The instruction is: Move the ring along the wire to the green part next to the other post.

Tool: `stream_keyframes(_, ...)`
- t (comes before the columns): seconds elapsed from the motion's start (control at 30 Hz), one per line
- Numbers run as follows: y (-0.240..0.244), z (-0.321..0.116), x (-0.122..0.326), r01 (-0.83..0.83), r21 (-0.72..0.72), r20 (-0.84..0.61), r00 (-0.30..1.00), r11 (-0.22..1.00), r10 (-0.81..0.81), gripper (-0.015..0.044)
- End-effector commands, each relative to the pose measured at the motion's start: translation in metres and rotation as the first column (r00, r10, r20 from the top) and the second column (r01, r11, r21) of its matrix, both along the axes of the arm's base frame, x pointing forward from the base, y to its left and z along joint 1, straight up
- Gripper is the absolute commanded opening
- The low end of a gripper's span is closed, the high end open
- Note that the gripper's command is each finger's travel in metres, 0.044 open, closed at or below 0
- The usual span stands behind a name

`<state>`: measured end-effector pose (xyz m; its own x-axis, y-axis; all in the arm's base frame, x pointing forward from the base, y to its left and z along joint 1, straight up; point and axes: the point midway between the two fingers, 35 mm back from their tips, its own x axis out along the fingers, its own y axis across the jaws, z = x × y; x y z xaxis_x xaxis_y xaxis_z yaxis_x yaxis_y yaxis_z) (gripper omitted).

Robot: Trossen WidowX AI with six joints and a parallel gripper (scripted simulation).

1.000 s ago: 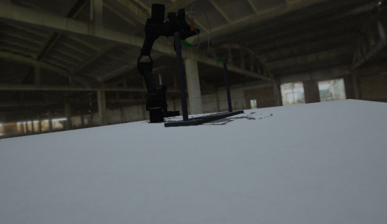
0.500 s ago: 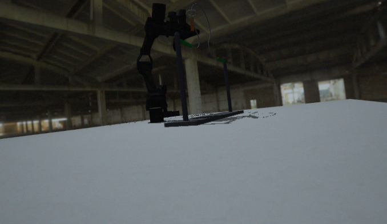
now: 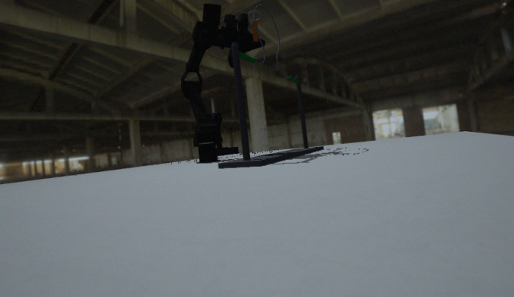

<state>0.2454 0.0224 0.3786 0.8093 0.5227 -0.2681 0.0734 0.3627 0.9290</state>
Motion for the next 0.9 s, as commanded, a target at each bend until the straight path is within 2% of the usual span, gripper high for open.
stream_keyframes(0.0, 0.0001, 0.0036, -0.0003, 0.002, -0.033, 0.015, 1.000, 0.999, -0.001, -0.0150)
stream_keyframes(0.87, -0.0013, 0.0000, -0.0001, 0.007, -0.192, 0.032, 0.999, 0.981, -0.001, -0.0150)
